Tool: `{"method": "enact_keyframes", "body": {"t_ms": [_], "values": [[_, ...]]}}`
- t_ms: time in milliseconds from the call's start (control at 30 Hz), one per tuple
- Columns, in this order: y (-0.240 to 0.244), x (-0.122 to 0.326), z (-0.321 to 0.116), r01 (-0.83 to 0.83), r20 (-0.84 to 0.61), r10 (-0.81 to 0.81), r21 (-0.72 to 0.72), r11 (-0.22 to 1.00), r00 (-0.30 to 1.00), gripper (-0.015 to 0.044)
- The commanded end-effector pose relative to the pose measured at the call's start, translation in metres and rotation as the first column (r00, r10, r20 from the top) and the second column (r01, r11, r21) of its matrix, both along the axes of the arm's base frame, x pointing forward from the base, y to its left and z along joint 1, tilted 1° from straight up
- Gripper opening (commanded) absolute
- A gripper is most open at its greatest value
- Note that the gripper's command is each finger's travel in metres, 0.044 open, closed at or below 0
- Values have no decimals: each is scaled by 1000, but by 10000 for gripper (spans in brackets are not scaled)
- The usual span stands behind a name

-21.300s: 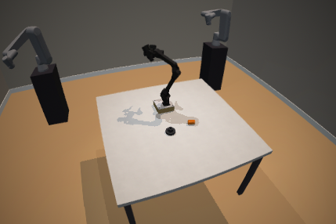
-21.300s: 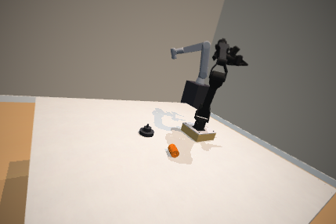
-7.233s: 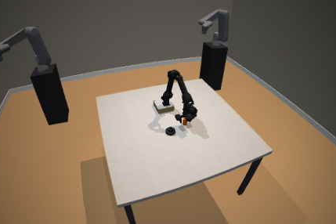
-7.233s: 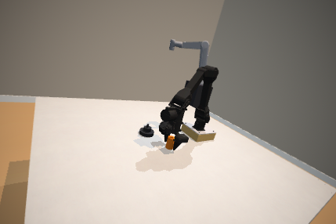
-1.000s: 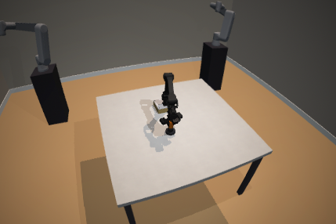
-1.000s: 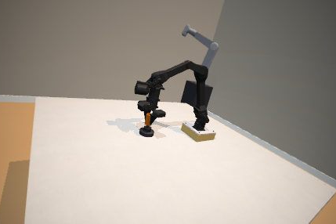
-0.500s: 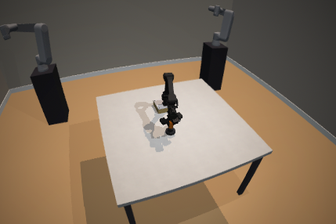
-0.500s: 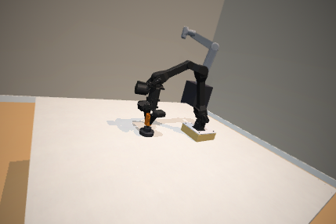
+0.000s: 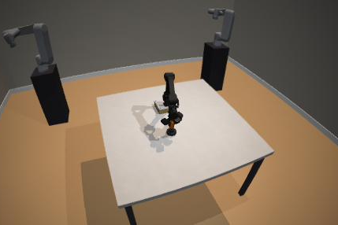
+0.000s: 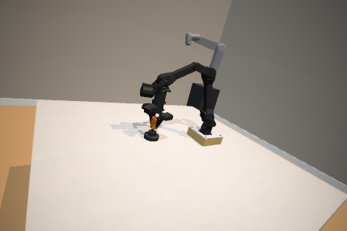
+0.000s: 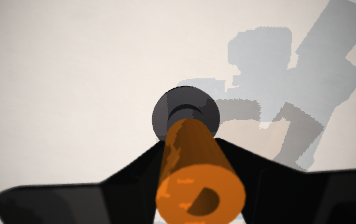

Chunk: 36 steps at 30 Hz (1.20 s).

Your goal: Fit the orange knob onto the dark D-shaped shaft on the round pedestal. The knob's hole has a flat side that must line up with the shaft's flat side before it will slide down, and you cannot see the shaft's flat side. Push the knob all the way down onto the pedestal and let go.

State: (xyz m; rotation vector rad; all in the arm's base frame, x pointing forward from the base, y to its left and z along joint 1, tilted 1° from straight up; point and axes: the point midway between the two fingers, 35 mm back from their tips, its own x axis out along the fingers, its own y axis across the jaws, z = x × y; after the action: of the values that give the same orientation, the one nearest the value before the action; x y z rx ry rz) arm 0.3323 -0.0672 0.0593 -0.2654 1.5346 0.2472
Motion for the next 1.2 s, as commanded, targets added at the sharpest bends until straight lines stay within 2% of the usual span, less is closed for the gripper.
{"method": "enact_keyframes", "body": {"t_ms": [0,1167], "values": [[-1,-1,0,-99,-2,99,-7,995,995,0],[-1,5,-4,-99,-2,99,-7,995,995,0]]}}
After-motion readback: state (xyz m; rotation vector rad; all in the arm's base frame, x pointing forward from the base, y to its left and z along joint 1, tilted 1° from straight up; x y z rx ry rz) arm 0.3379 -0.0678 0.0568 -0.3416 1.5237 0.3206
